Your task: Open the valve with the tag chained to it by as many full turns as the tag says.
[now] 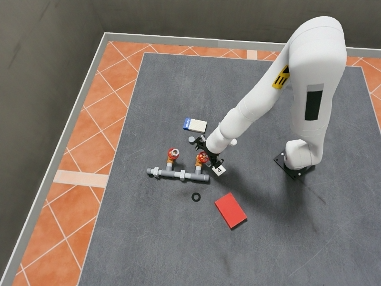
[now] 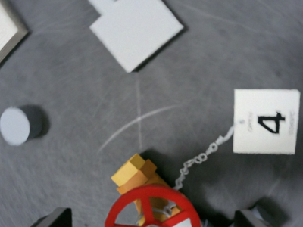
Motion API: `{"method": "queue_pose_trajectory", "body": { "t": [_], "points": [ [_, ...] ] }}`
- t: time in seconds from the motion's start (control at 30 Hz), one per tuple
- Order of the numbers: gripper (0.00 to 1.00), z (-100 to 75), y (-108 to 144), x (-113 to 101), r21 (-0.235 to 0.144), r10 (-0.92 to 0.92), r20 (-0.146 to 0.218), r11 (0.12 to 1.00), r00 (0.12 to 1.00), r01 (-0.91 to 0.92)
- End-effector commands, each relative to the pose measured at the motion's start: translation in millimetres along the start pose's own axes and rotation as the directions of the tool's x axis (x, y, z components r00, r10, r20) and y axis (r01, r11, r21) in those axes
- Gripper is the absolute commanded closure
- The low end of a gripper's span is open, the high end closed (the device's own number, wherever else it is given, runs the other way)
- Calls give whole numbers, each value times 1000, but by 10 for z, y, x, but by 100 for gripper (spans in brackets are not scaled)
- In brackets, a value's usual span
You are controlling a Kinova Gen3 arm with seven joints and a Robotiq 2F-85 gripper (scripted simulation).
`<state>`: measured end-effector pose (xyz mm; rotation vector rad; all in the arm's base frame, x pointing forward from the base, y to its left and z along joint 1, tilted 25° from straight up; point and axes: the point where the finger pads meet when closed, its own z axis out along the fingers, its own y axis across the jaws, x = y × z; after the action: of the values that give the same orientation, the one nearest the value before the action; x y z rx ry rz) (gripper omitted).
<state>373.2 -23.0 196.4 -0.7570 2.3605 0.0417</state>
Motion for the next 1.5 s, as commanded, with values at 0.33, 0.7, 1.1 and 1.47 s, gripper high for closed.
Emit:
{"method": "queue_pose_trajectory", "body": {
  "t": [0.33, 0.7, 1.1, 1.47],
  "points": [
    [0, -1, -3, -1, 2, 376, -1, 927, 927, -376],
    [0, -1, -3, -1, 2, 722, 0, 692, 692, -722],
    [0, -1, -3, -1, 2, 927, 1, 374, 374, -927],
    [0, -1, -3, -1, 1, 998, 2, 65, 65, -998]
  ]
}}
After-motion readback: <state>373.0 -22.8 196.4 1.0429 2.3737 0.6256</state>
